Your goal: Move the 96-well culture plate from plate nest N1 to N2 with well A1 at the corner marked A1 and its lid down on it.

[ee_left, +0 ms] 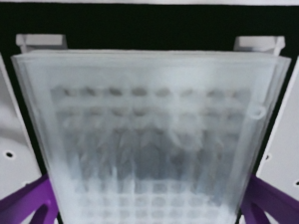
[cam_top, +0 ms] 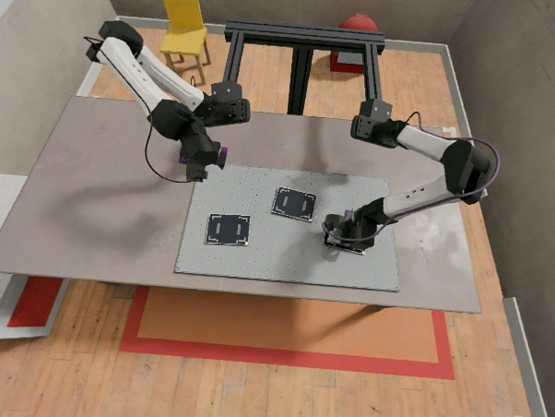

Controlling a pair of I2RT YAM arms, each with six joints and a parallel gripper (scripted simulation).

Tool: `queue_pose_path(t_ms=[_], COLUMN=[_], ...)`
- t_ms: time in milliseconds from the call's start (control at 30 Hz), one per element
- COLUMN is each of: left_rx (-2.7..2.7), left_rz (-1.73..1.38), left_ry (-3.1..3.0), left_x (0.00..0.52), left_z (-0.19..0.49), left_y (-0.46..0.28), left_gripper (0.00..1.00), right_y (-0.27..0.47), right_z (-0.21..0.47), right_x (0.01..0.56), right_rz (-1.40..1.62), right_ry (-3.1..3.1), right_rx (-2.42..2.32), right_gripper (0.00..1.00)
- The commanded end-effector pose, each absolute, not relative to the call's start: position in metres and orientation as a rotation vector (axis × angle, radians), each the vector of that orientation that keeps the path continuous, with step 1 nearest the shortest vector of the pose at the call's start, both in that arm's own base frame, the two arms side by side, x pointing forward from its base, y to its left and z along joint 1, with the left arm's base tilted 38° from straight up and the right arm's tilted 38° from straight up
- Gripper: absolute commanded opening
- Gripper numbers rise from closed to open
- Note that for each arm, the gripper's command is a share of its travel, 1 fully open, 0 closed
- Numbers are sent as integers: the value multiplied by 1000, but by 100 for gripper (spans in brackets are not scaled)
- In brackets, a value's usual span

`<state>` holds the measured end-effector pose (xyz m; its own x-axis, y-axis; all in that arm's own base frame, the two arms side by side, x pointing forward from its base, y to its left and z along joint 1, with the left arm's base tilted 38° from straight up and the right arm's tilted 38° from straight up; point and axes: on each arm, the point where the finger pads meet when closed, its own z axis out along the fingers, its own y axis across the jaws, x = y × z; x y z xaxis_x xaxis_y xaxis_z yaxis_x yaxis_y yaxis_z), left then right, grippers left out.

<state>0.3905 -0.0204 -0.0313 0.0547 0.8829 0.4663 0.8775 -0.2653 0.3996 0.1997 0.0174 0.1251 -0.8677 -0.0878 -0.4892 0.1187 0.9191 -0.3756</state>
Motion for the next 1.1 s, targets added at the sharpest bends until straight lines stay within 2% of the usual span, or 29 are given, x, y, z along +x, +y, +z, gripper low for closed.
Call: queue_pose_path(t_ms=[0, 1067], left_rx=[2265, 2265], left_rz=[1021, 1021], left_ry=[1888, 1888], left_x=[395, 392], left_z=[-28, -29], left_y=[-23, -23], left_gripper=[100, 100], right_y=[18, 18], right_z=[127, 127], right_x=[200, 200], right_rz=[-540, -540], right_ry=[2561, 2561], right_rx=[13, 13], right_gripper=[100, 100])
